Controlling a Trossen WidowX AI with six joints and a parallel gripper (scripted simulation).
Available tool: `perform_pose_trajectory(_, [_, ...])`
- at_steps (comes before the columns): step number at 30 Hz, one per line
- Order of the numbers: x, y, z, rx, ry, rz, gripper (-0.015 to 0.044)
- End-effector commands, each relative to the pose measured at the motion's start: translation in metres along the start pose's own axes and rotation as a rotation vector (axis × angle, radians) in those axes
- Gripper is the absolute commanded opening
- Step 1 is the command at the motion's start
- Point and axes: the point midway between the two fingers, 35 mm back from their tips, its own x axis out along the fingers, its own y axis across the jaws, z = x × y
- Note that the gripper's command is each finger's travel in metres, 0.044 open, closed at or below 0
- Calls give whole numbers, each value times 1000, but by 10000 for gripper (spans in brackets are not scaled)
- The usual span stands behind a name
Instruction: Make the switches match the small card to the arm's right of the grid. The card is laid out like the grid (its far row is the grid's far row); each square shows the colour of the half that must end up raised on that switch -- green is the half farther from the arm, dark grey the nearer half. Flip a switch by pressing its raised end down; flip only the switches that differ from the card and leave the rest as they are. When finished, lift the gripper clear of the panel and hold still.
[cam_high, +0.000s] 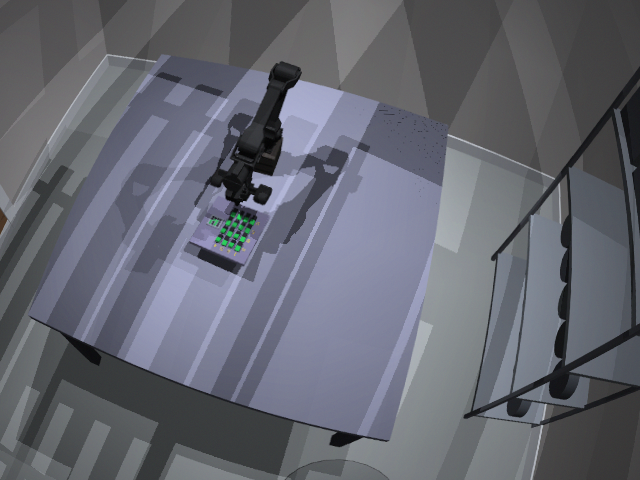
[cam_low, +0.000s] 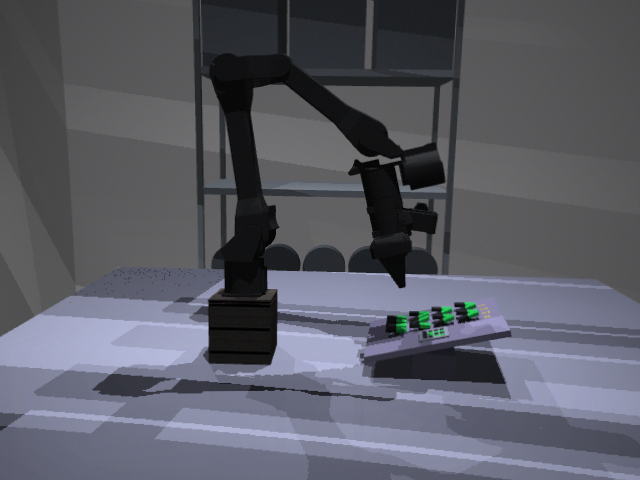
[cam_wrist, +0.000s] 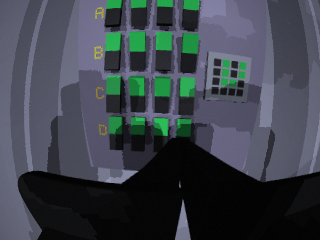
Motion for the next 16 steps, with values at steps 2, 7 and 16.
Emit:
perform_pose_trajectory(2, [-8,21,33,-3,-21,1,0])
perform_pose_trajectory(7, [-8,21,33,-3,-21,1,0])
perform_pose_trajectory(16, [-8,21,33,-3,-21,1,0])
